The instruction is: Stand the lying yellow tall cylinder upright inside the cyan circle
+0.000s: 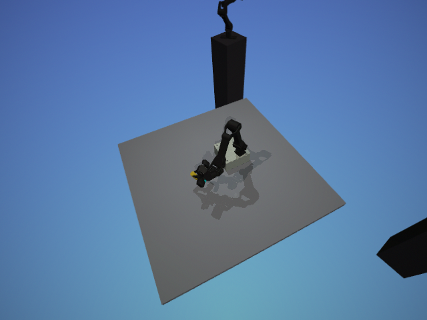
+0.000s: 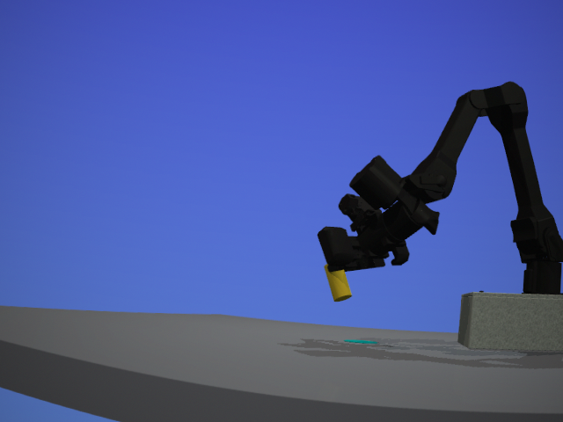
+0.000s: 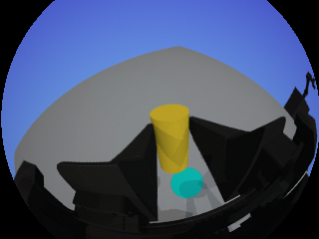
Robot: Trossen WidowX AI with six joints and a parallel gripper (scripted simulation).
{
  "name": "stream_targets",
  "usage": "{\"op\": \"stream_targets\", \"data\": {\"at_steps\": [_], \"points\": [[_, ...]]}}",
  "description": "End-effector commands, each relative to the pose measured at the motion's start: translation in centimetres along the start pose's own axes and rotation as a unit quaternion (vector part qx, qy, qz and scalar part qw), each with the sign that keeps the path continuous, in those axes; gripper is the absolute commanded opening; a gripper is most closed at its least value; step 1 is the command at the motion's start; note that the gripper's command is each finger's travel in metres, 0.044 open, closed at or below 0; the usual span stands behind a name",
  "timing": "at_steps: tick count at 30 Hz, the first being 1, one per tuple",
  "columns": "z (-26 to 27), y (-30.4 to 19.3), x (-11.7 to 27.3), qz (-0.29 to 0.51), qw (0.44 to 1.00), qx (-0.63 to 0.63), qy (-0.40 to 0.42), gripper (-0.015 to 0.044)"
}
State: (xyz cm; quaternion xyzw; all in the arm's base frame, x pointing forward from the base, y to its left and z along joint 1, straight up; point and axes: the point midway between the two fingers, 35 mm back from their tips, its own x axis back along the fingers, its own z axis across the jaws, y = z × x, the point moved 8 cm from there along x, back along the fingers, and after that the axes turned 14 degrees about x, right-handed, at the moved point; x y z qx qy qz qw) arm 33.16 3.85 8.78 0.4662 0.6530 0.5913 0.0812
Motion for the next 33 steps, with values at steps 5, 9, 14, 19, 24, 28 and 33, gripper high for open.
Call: {"op": "stream_targets", "data": {"at_steps": [5,9,14,19,24,28,33], "points": [[-0.1,-0.6,0.5,-0.024,1.0,-0.002,-0.011,0.0105],[-0.1,-0.8,0.8,-0.035,0.999,-0.005,-0.016,0.0105],[-0.2,-1.1,1.1,-0.049,0.999,-0.009,-0.022,0.0105],[-0.3,-1.3,1.4,-0.063,0.998,-0.013,-0.029,0.0105],[-0.4,-1.6,1.7,-0.076,0.996,-0.018,-0.035,0.0105],[-0.5,-1.8,2.0,-0.086,0.995,-0.022,-0.04,0.0105],[-0.7,-2.1,2.3,-0.099,0.994,-0.028,-0.047,0.0105]]}}
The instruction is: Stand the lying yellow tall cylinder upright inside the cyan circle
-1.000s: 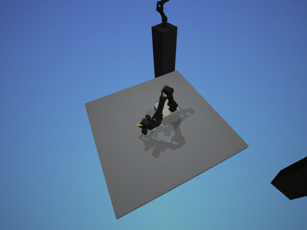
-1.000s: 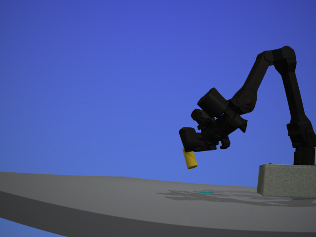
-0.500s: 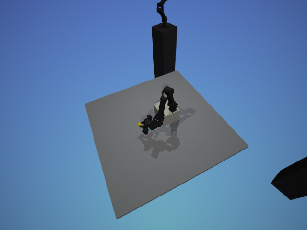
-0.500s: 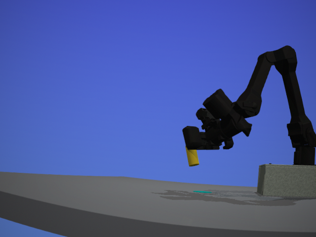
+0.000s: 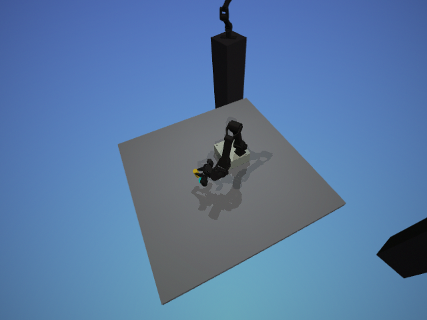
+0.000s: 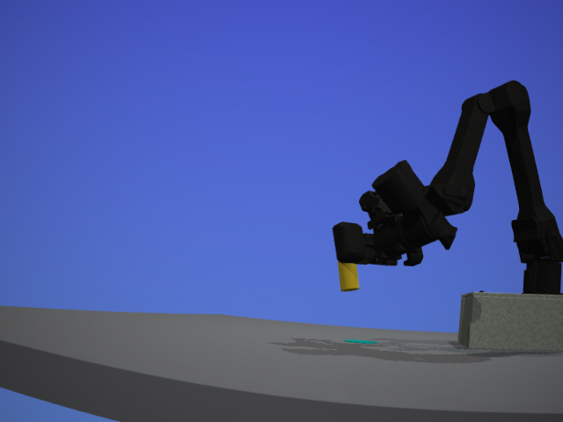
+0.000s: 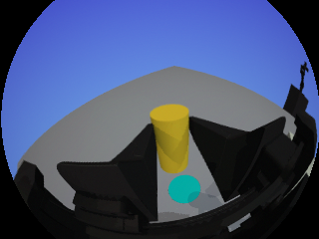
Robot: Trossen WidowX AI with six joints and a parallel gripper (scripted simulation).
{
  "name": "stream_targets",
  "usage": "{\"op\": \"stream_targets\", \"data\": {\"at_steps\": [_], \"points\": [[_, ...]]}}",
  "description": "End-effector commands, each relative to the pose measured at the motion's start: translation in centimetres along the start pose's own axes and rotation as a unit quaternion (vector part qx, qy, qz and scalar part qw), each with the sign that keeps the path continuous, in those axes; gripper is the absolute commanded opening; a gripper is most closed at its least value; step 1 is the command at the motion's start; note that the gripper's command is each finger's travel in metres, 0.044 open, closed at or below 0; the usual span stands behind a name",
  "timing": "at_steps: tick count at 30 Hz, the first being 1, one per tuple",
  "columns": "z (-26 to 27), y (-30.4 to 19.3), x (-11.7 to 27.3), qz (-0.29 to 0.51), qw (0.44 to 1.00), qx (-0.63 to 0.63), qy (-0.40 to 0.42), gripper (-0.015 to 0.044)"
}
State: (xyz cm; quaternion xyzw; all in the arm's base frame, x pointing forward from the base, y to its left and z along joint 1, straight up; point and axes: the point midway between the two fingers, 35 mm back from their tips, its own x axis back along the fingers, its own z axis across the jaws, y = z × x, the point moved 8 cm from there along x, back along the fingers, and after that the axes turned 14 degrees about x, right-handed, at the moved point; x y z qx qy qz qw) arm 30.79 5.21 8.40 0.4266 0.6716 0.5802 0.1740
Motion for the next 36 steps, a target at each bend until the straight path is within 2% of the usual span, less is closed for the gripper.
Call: {"op": "stream_targets", "data": {"at_steps": [1,36], "points": [[-0.2,-0.3,0.4,-0.011,1.0,0.0,-0.007,0.0105],[-1.8,-1.4,2.6,-0.077,0.995,-0.037,-0.049,0.0105]]}}
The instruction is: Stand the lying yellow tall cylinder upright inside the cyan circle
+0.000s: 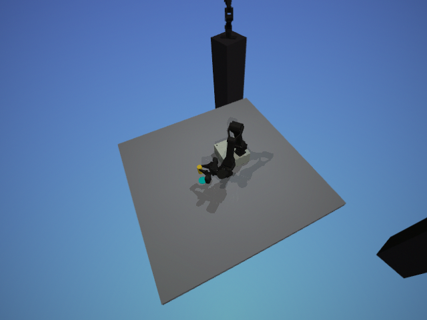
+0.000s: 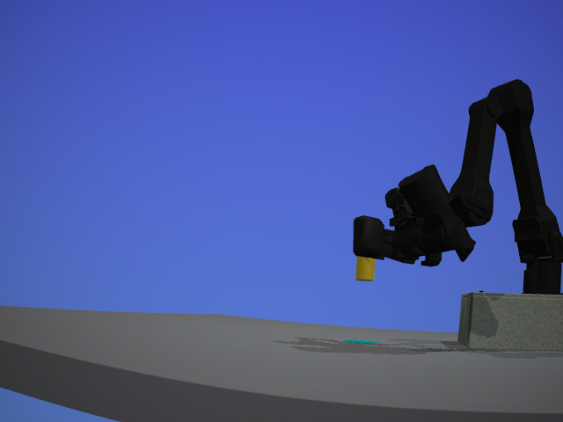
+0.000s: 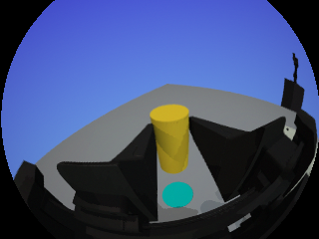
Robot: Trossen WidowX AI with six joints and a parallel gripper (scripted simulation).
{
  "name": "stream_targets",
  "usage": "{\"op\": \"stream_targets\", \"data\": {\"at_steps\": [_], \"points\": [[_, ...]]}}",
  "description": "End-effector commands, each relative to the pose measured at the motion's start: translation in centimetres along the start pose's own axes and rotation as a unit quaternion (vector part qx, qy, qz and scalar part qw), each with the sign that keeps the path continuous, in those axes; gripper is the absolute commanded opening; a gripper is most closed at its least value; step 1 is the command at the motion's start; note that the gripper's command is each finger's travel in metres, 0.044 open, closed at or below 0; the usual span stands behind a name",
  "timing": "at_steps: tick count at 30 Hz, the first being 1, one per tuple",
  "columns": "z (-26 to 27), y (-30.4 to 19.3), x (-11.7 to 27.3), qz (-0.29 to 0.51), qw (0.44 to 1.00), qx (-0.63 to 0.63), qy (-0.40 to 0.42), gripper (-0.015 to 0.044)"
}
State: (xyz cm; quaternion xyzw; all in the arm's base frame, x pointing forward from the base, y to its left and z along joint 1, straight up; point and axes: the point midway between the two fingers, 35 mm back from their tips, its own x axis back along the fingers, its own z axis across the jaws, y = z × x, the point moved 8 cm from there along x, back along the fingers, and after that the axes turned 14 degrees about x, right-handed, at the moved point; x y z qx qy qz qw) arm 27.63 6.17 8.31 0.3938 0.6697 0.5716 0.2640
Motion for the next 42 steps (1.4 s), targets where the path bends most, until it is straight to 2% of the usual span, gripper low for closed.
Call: {"op": "stream_targets", "data": {"at_steps": [1,13,42], "points": [[-0.1,-0.1,0.1,-0.002,1.0,0.002,-0.003,0.0105],[-0.1,-0.3,0.0,-0.002,1.0,0.002,-0.003,0.0105],[1.8,-8.1,-0.7,-0.002,1.0,0.003,-0.003,0.0105]]}}
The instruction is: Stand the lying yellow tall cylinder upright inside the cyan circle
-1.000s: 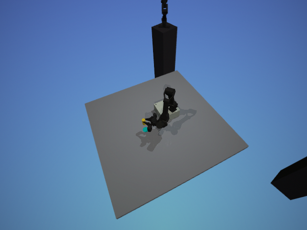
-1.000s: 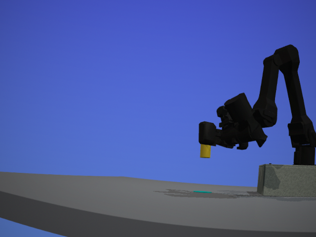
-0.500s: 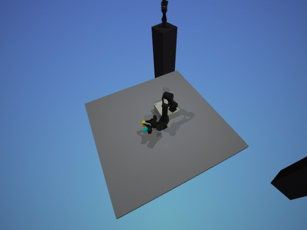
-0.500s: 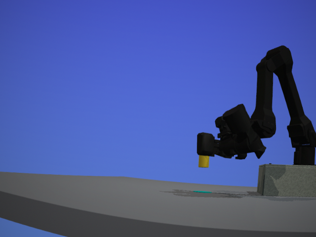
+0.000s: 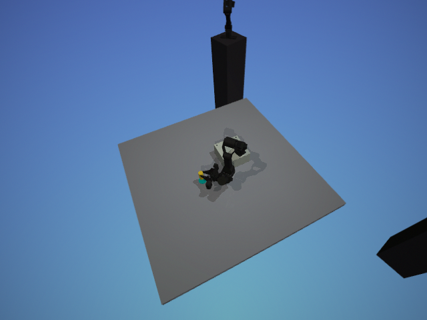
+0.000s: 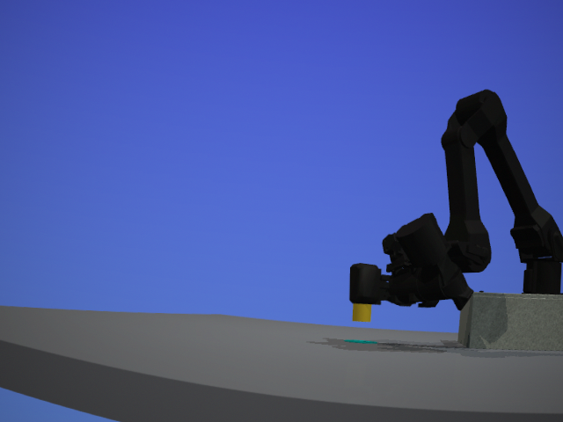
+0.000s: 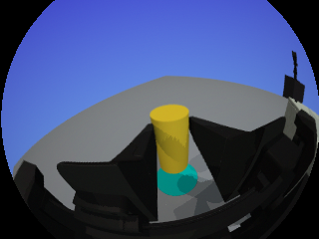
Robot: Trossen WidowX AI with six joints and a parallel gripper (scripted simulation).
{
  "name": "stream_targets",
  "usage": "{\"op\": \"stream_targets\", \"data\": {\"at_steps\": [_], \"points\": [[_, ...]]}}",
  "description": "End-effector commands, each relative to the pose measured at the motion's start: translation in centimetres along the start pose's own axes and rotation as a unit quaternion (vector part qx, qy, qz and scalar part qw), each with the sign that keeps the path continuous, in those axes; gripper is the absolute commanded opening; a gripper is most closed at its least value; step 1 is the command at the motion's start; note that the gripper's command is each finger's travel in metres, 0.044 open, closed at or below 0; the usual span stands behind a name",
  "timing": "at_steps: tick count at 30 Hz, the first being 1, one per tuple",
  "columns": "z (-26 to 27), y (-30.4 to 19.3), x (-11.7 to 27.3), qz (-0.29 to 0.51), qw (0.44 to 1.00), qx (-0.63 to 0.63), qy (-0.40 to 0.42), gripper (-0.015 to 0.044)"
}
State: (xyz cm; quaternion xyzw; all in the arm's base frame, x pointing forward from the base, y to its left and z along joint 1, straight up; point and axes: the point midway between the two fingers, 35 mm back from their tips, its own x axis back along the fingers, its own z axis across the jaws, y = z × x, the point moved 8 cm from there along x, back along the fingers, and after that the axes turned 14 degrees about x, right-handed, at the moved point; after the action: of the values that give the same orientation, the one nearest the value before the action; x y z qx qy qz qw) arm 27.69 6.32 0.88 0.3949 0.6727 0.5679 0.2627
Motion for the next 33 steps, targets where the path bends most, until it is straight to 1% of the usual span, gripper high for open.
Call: {"op": "stream_targets", "data": {"at_steps": [1,11,22,33], "points": [[0.2,-1.2,-0.1,-0.002,1.0,-0.002,-0.002,0.0105],[0.6,-3.3,-0.2,0.0,1.0,0.002,0.0,0.0105],[0.6,-3.4,-0.2,0.0,1.0,0.002,0.0,0.0105],[0.6,-3.4,-0.2,0.0,1.0,0.002,0.0,0.0394]]}}
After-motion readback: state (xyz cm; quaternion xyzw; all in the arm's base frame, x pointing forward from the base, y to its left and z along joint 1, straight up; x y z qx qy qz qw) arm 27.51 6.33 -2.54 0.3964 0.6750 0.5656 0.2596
